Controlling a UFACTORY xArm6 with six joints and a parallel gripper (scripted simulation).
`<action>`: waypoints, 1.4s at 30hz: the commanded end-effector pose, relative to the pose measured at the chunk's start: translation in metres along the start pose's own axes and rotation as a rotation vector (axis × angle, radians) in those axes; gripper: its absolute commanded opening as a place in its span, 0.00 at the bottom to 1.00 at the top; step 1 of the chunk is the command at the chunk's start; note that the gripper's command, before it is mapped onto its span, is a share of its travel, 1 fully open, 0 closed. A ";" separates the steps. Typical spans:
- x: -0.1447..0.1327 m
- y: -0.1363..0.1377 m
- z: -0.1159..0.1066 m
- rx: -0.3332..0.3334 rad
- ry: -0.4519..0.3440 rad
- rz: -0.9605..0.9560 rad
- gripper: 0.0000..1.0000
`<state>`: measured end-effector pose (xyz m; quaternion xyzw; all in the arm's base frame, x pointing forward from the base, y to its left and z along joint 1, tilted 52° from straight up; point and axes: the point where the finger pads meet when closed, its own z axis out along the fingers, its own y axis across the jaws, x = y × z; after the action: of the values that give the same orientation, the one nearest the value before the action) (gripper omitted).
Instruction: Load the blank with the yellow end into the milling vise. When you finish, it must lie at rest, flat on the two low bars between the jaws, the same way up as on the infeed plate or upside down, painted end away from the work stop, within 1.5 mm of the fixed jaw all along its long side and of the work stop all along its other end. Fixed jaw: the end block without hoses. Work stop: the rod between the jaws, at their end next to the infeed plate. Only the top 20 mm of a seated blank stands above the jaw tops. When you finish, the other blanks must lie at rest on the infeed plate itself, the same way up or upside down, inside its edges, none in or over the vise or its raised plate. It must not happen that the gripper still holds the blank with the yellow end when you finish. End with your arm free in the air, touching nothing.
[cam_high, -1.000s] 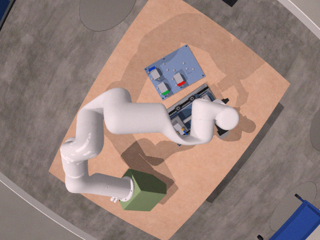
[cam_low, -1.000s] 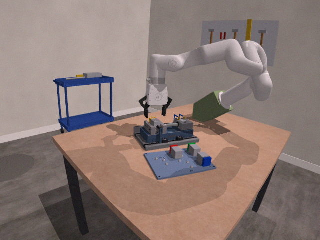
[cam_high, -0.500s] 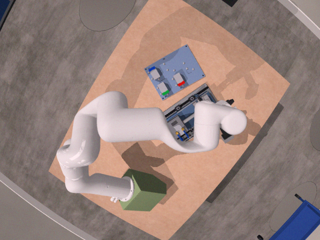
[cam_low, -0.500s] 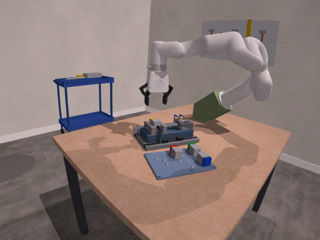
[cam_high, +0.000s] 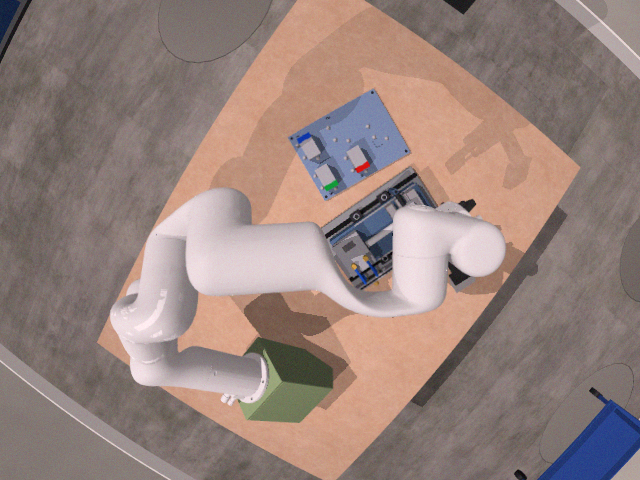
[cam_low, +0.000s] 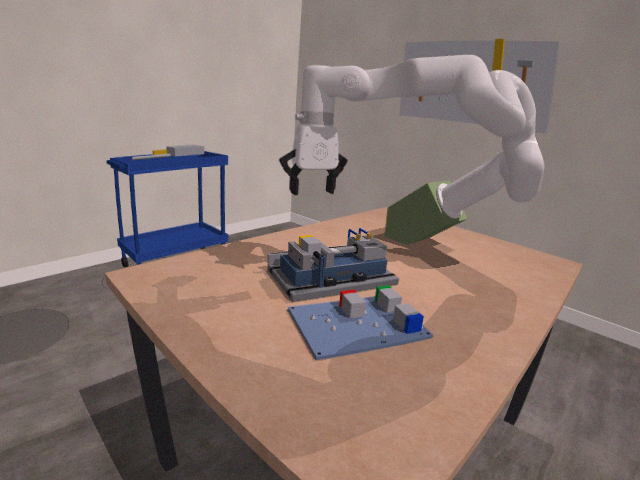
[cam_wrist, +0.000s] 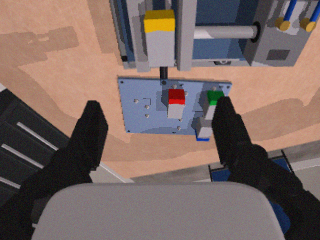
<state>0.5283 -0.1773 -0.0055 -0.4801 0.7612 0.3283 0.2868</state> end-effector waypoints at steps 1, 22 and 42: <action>0.000 0.000 -0.001 0.001 0.000 0.000 1.00; 0.000 0.000 0.010 0.001 0.000 0.000 1.00; 0.000 0.000 0.015 0.001 0.000 0.000 1.00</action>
<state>0.5297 -0.1644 -0.0157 -0.4802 0.7608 0.3297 0.2861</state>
